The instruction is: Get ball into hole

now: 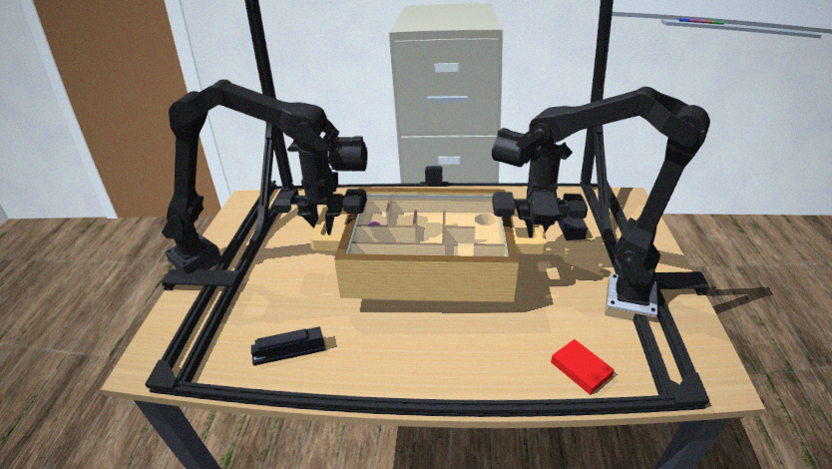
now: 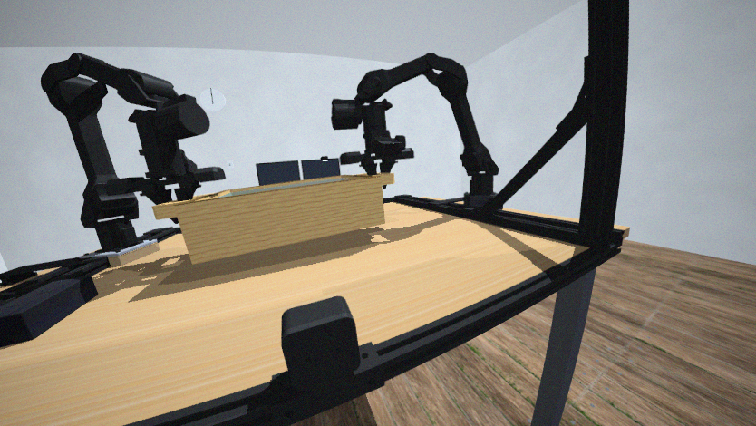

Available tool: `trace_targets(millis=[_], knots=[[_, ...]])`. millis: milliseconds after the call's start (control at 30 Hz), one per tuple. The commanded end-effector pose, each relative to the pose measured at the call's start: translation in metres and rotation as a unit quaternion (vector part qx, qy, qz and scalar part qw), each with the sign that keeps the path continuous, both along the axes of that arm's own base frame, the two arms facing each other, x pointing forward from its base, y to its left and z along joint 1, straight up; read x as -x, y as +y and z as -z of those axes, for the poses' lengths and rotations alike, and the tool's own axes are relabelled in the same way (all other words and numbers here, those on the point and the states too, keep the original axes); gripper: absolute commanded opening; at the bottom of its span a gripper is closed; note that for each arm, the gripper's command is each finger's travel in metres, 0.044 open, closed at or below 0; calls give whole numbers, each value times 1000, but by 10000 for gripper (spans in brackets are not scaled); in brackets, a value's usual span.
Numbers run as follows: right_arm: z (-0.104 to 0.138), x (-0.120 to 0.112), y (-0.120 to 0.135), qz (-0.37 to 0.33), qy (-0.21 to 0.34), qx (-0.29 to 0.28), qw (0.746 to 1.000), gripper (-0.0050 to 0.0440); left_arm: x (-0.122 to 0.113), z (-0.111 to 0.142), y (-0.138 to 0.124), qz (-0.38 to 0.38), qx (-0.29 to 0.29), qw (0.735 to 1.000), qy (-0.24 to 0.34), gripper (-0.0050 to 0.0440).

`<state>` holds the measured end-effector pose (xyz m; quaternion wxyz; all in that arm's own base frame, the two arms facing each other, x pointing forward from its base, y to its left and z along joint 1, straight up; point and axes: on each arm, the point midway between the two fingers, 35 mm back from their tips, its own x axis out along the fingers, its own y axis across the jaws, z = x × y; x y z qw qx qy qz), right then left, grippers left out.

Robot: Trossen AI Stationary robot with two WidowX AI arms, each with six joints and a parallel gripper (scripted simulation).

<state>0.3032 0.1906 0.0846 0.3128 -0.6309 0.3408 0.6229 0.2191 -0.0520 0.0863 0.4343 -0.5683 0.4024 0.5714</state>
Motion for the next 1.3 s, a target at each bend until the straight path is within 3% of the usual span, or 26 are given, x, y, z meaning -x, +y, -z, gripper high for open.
trace_targets(millis=[0, 333, 800, 1133, 1267], knots=[[2, -1, -1, 0, 8, -14, 1000, 20, 1, -1, 1, 0, 17, 1000, -1, 20], [12, 0, -4, 0, 1, -46, 999, 20, -1, -12, 4, -1, 45, 999, 15, 20], [0, 0, 1, -1, 0, 5, 1000, 20, 1, 1, 0, -1, -4, 1000, 0, 20], [3, -2, -3, 0, 15, -32, 999, 20, 1, -3, 3, 0, 36, 999, -3, 20], [8, 0, -2, 0, 0, -28, 1000, 20, 0, -8, 2, 0, 28, 1000, 9, 20]])
